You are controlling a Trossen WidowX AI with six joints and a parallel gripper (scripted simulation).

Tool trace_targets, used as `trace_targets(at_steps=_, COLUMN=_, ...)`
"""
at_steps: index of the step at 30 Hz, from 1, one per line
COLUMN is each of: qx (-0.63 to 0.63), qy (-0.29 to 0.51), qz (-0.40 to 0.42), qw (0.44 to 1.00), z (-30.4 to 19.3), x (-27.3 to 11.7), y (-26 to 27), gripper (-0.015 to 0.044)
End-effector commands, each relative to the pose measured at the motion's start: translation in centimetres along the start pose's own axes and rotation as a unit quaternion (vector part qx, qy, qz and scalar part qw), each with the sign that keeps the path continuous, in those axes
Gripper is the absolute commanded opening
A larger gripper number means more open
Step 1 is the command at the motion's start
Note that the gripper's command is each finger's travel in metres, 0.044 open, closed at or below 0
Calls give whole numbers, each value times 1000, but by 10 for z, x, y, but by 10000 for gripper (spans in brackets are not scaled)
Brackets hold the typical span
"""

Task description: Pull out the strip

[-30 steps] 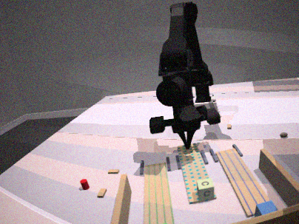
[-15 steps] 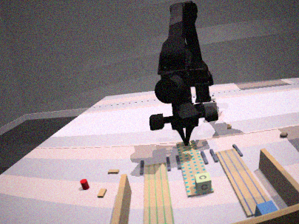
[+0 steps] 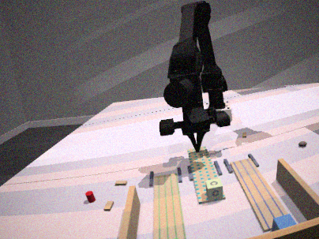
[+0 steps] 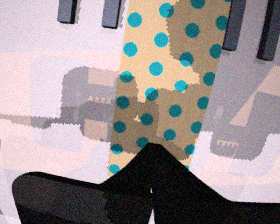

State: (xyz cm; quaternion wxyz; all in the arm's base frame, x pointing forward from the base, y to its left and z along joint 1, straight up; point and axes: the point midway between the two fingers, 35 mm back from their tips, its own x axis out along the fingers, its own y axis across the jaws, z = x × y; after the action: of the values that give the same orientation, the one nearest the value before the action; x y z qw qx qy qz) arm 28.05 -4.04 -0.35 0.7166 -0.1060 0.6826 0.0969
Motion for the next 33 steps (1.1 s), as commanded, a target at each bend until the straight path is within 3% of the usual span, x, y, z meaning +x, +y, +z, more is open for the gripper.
trace_targets(at_steps=1, qx=-1, qy=13, qz=5, qw=1000, z=-13, x=5, y=2, gripper=0)
trace_targets(at_steps=33, qx=-1, qy=15, qz=5, qw=1000, z=-63, x=4, y=2, gripper=0)
